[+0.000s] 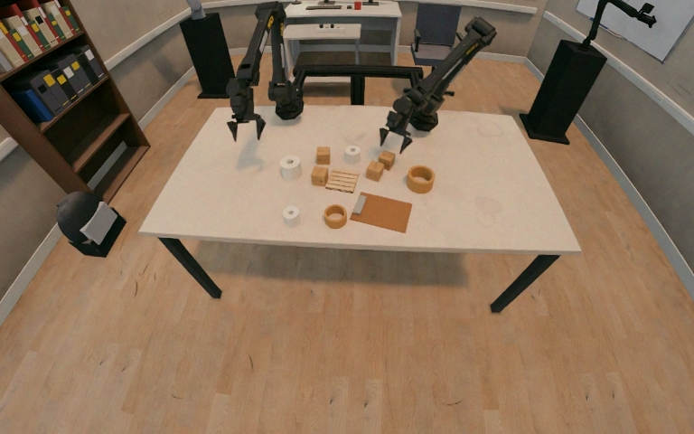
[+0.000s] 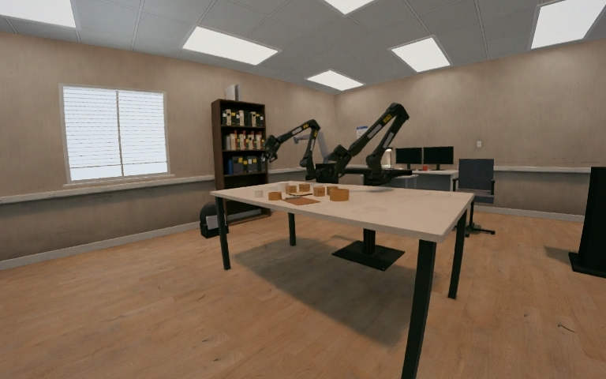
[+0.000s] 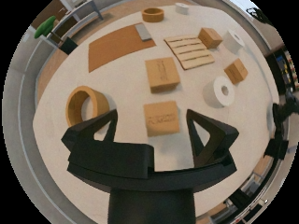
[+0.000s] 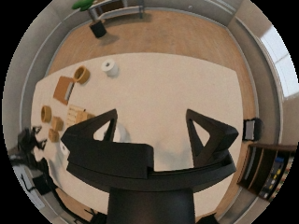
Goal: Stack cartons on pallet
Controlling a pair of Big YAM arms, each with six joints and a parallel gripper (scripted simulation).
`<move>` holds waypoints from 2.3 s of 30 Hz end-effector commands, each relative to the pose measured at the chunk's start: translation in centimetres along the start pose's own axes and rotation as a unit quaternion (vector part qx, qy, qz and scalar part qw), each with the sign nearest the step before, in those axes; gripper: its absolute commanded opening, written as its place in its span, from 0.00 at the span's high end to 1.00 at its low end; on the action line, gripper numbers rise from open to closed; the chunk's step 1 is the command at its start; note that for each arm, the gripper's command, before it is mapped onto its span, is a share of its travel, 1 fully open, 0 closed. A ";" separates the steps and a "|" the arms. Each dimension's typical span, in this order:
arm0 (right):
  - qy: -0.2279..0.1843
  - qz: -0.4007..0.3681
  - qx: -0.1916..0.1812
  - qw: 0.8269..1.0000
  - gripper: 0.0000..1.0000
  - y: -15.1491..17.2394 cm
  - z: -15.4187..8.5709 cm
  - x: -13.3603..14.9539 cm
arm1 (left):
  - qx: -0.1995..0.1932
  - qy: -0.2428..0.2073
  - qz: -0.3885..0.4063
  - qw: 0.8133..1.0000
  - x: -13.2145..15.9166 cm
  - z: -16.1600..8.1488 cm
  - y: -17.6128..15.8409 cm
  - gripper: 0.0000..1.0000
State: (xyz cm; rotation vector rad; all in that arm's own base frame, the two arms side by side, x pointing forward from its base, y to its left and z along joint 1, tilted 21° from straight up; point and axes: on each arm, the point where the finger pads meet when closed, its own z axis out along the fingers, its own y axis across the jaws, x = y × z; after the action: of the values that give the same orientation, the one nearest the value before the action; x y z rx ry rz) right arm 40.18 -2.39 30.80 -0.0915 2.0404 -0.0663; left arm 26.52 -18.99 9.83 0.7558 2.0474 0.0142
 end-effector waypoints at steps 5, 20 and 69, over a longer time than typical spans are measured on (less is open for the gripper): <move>-0.043 0.014 0.020 0.999 0.00 -0.9 -0.1 -5.2 | 0.018 0.015 -0.009 1.000 -0.2 -0.6 -1.6 0.00; -0.030 0.014 0.022 0.999 0.00 -1.1 -0.1 -3.7 | 0.016 0.036 -0.037 0.999 1.5 -0.3 -2.0 0.17; -0.030 0.014 0.022 0.999 0.00 -1.1 -0.1 -3.7 | -0.029 0.060 -0.068 0.995 3.6 4.4 -1.4 0.17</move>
State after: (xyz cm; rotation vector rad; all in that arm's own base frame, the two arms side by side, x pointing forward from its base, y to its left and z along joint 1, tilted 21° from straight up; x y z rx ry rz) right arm 41.05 -3.04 31.37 -0.0519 2.0383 -0.0922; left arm 26.07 -18.24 3.01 0.6068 2.2347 0.0630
